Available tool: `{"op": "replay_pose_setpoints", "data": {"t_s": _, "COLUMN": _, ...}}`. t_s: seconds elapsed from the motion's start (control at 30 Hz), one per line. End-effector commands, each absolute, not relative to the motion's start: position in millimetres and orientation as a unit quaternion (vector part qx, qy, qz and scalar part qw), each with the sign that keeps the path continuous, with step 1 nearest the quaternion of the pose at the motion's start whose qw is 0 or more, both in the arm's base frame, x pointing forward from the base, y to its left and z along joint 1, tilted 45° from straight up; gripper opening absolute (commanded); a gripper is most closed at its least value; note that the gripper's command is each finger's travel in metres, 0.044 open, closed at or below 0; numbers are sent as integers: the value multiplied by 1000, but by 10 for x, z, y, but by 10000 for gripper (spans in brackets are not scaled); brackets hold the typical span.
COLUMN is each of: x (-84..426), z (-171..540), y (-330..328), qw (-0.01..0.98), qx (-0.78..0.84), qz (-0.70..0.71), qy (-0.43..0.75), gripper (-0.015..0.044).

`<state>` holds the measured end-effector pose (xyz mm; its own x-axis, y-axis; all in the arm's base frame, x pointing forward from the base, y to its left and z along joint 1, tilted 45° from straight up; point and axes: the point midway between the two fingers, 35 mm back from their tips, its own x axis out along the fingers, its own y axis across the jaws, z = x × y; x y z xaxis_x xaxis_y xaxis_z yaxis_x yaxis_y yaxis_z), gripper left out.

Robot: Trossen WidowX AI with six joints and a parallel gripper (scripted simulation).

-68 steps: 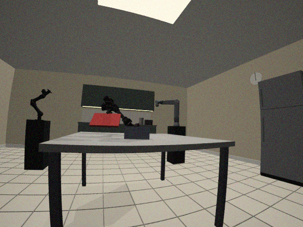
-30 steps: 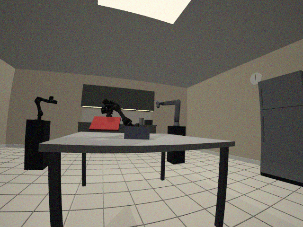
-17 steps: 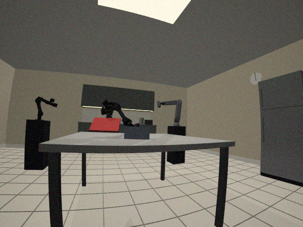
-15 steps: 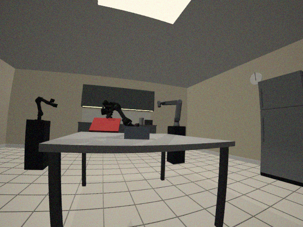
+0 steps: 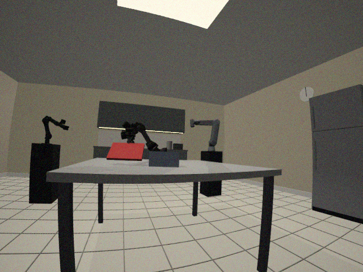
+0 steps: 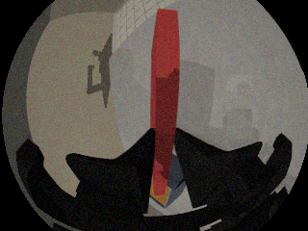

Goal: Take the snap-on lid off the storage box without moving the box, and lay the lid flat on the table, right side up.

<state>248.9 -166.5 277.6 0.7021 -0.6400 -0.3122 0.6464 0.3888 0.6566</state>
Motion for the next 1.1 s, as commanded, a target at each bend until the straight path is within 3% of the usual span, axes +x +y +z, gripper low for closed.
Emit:
{"op": "replay_pose_setpoints", "data": {"t_s": 0.0, "x": 2500, "z": 2746, "y": -1682, "qw": 836, "qx": 395, "qz": -381, "qy": 5, "gripper": 0}}
{"op": "replay_pose_setpoints", "data": {"t_s": 1.07, "x": 2490, "z": 2570, "y": -1863, "qw": 836, "qx": 394, "qz": -381, "qy": 5, "gripper": 0}}
